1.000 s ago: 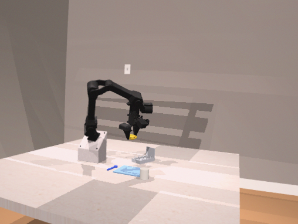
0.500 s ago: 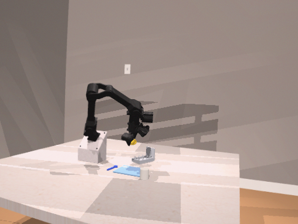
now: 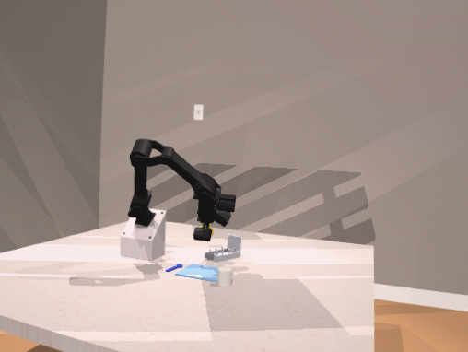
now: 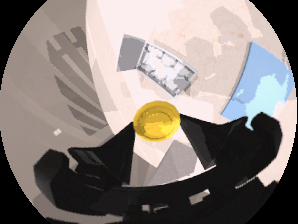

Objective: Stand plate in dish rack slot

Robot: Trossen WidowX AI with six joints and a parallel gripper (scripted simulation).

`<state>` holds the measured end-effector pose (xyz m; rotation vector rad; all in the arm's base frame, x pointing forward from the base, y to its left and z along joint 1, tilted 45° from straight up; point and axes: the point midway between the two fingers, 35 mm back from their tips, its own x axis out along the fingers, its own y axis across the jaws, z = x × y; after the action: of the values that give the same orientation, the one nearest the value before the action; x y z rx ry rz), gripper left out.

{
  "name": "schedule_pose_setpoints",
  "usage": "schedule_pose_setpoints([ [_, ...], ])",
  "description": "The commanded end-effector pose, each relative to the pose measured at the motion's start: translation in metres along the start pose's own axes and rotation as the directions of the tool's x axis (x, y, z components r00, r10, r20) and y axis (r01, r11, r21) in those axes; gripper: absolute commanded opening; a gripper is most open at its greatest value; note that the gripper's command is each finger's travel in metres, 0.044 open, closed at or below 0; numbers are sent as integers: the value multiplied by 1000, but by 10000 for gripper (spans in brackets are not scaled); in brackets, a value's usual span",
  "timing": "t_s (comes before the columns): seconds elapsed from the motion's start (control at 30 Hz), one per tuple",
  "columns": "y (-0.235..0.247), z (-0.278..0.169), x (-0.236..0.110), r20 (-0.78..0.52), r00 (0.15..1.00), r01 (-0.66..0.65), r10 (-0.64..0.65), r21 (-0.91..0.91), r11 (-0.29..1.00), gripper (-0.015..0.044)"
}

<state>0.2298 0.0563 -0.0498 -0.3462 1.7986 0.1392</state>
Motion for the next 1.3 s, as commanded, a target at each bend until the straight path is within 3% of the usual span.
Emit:
schedule_pose_setpoints([
  [0.0, -2, 1, 5, 21, 998, -58, 59, -69, 996, 0],
  [0.37, -10, 5, 17, 107, 971, -177, 214, -282, 943, 0],
  [0.67, -17, 8, 23, 199, 926, -201, 320, -456, 867, 0],
  [1.27, -35, 12, 27, 417, 785, -15, 458, -726, 687, 0],
])
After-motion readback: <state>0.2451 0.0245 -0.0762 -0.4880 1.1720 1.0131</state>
